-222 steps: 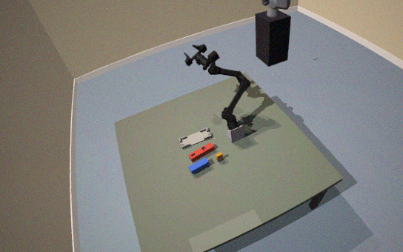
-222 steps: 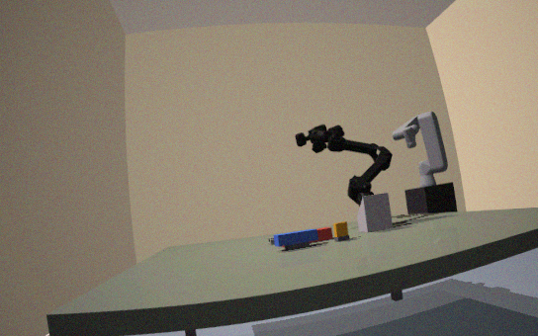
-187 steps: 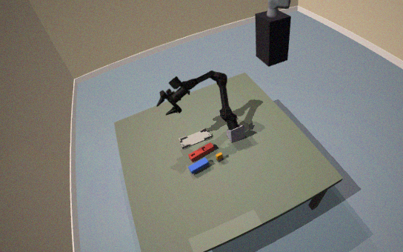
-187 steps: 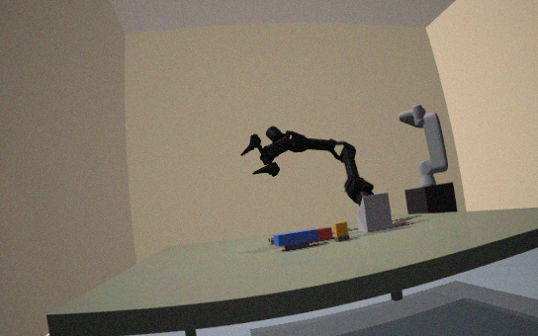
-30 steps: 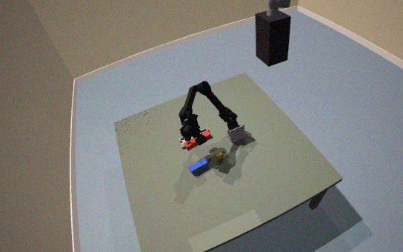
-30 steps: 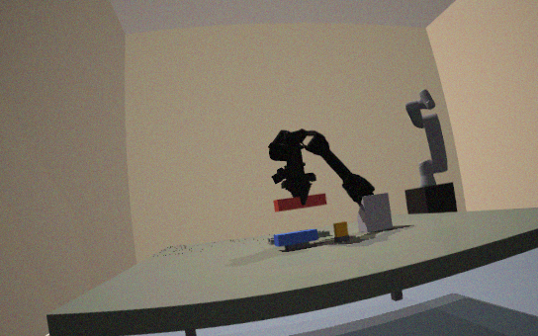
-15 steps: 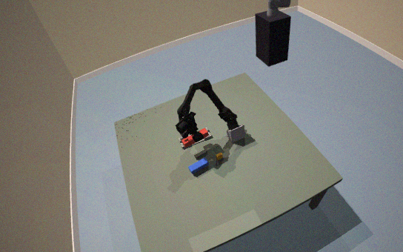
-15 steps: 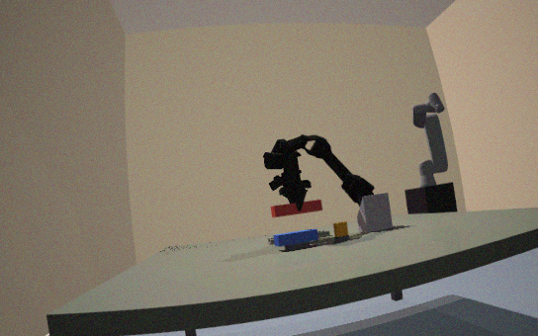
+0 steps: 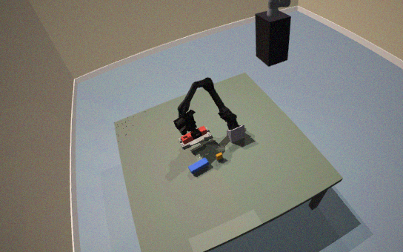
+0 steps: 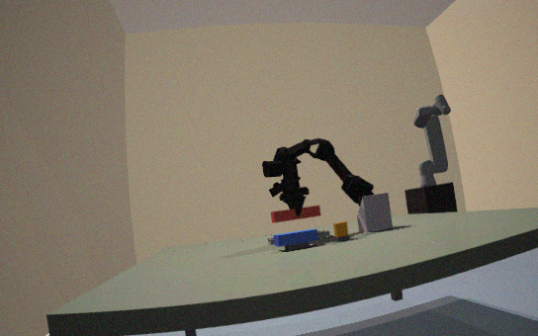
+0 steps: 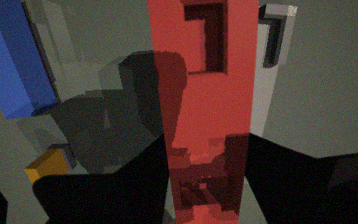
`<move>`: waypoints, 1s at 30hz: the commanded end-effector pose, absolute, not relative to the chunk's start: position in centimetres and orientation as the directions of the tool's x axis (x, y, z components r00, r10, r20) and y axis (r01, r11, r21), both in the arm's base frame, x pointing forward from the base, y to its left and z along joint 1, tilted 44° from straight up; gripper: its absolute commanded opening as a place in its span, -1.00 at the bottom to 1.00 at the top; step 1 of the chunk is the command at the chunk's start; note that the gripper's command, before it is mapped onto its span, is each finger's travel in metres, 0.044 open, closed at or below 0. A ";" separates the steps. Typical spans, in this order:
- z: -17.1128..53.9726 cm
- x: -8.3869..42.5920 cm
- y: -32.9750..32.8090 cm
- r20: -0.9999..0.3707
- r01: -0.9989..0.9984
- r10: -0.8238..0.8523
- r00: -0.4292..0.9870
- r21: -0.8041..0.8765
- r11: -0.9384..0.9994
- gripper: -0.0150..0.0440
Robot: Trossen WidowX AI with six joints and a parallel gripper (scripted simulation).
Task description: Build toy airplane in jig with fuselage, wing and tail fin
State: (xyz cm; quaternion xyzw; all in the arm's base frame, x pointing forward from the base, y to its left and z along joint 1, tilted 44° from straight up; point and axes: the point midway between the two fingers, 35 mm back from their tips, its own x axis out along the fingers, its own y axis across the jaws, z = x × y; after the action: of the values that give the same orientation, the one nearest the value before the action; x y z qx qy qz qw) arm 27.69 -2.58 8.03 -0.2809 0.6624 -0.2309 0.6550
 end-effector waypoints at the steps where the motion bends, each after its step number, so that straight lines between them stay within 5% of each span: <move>1: 8.7 27.4 -3.9 -0.732 -0.057 -0.681 0.022 -0.681 0.730 -0.49; 16: 9.9 26.1 -7.6 -0.717 -0.029 -0.697 0.016 -0.697 0.717 -0.49; 23: 9.9 26.1 -7.6 -0.717 -0.029 -0.697 0.016 -0.697 0.717 0.13; 30: 9.9 26.1 -7.6 -0.717 -0.029 -0.697 0.016 -0.697 0.717 0.18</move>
State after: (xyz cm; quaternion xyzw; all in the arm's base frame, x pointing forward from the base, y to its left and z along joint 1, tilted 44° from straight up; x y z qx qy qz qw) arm 26.10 -7.52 9.79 -0.2750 0.6553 -0.2528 0.6565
